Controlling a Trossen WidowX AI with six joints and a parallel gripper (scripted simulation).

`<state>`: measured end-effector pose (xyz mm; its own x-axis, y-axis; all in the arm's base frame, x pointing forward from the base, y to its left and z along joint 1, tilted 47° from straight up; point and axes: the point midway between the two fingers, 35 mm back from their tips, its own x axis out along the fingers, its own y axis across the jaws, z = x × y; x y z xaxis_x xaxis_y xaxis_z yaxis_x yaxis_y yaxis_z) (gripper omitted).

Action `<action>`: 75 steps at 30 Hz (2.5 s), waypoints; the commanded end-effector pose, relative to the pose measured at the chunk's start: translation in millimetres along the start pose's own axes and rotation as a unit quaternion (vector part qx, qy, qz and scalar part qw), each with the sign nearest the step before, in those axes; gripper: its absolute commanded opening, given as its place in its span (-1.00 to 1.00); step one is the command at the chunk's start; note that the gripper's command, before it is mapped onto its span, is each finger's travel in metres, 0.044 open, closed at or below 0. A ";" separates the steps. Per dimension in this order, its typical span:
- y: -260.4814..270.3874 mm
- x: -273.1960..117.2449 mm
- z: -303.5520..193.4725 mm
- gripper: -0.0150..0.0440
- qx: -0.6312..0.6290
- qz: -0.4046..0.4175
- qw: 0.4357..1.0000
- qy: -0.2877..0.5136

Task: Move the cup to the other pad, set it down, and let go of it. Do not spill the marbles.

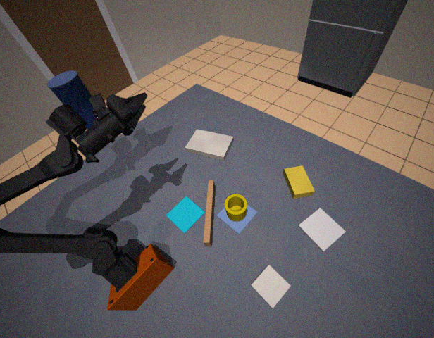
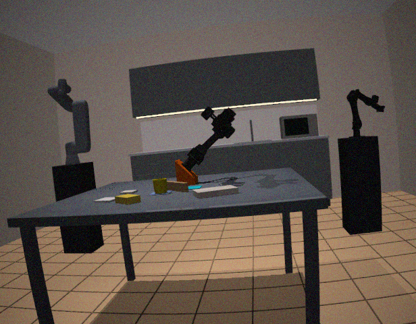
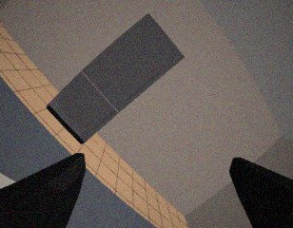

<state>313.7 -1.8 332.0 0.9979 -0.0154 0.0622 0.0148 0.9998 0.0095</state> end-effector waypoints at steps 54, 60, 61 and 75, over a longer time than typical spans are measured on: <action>-56.1 -11.2 -374.0 0.07 0.632 -0.276 0.251 0.679; -49.1 -11.4 -381.0 0.07 0.632 -0.276 0.251 0.679; -48.0 -11.4 -382.2 0.07 0.632 -0.276 0.251 0.679; -31.6 -13.1 -397.7 0.07 0.633 -0.276 0.250 0.679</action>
<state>327.6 -35.1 -62.6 -0.0143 0.7231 -0.6905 0.9993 0.0336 0.0145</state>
